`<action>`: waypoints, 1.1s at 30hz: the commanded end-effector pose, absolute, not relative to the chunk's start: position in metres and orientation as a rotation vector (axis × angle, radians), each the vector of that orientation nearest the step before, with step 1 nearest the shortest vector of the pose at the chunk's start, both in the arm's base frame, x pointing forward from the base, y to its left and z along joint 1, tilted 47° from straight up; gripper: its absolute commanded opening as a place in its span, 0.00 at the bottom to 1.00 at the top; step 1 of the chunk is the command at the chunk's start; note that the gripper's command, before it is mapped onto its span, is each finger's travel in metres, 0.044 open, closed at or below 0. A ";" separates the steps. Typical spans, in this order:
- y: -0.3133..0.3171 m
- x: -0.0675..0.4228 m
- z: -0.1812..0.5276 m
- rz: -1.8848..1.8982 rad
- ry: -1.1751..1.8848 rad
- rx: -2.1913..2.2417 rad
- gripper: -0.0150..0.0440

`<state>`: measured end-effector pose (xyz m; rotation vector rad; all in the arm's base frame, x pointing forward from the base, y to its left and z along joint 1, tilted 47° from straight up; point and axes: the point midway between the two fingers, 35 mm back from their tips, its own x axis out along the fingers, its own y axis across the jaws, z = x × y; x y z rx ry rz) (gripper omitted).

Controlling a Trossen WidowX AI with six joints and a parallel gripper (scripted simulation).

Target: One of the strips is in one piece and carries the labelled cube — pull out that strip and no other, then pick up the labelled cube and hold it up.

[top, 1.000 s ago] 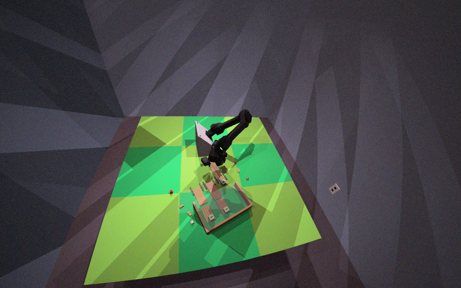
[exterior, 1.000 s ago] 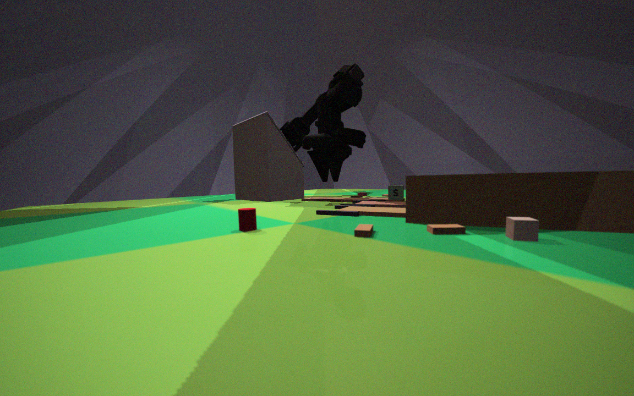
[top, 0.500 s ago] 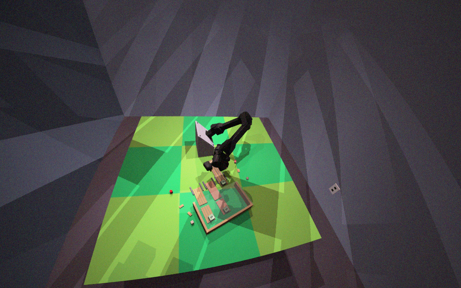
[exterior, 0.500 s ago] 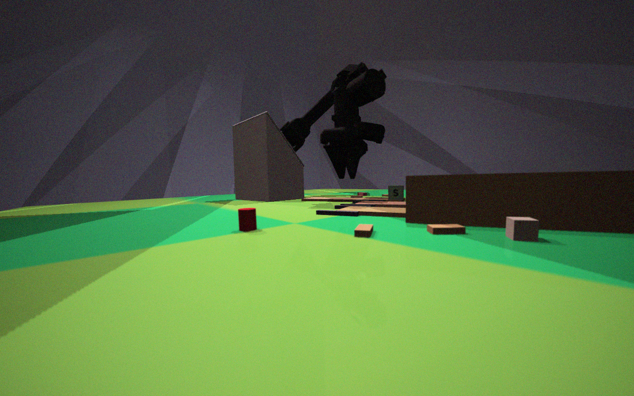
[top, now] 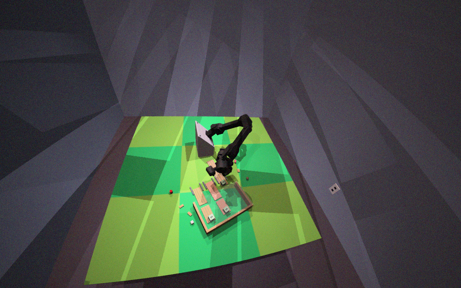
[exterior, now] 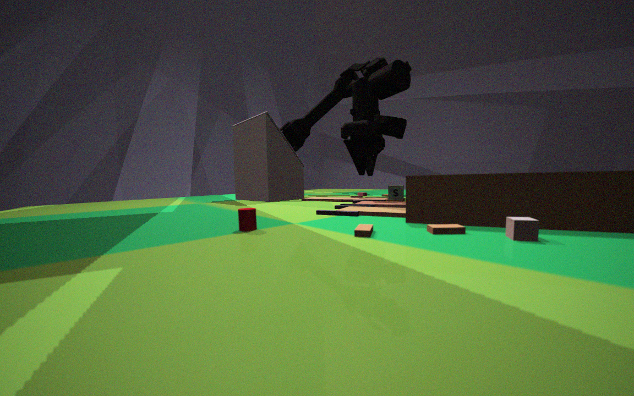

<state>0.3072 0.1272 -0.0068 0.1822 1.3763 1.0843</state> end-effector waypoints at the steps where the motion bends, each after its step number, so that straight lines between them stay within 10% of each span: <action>1: 0.133 0.321 -0.001 1.086 1.374 0.188 1.00; 18: 0.153 0.363 0.016 1.087 1.371 0.188 1.00; 25: 0.159 0.362 0.010 1.087 1.371 0.187 0.69; 33: 0.168 0.360 0.001 1.087 1.371 0.187 0.68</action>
